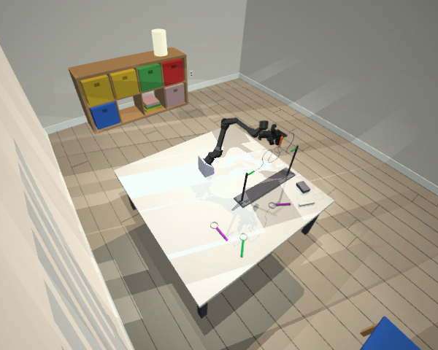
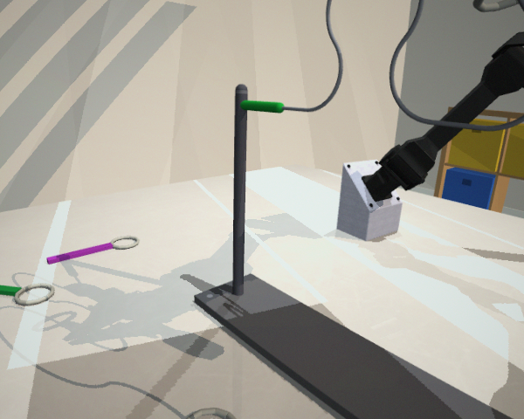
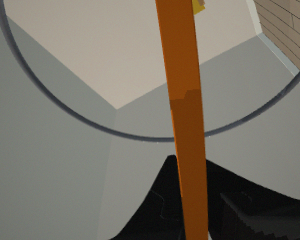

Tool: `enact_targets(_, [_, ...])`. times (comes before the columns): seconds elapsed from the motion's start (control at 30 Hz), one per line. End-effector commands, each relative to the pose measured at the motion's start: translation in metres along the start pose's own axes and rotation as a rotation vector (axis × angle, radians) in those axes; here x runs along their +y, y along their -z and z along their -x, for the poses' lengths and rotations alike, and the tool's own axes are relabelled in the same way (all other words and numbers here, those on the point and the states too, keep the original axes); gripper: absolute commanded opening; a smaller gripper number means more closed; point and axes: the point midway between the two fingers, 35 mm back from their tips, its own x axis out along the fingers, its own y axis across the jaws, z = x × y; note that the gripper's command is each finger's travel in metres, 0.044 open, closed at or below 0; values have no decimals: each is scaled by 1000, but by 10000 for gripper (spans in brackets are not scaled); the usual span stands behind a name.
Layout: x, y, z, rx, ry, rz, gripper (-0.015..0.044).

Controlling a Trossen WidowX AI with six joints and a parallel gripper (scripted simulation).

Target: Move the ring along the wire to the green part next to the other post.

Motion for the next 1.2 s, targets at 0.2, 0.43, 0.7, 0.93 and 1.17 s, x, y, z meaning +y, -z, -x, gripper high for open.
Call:
enact_targets(0.2, [4, -1, 0, -14, -62, -103, -150])
enact_targets(0.43, [5, -1, 0, -20, -96, -163, -150])
enact_targets(0.7, [3, 0, -1, -24, -121, -206, -150])
enact_targets(0.93, [-4, 2, -1, -23, -122, -207, -150])
enact_targets(1.17, [-17, 6, -1, -15, -92, -154, -150])
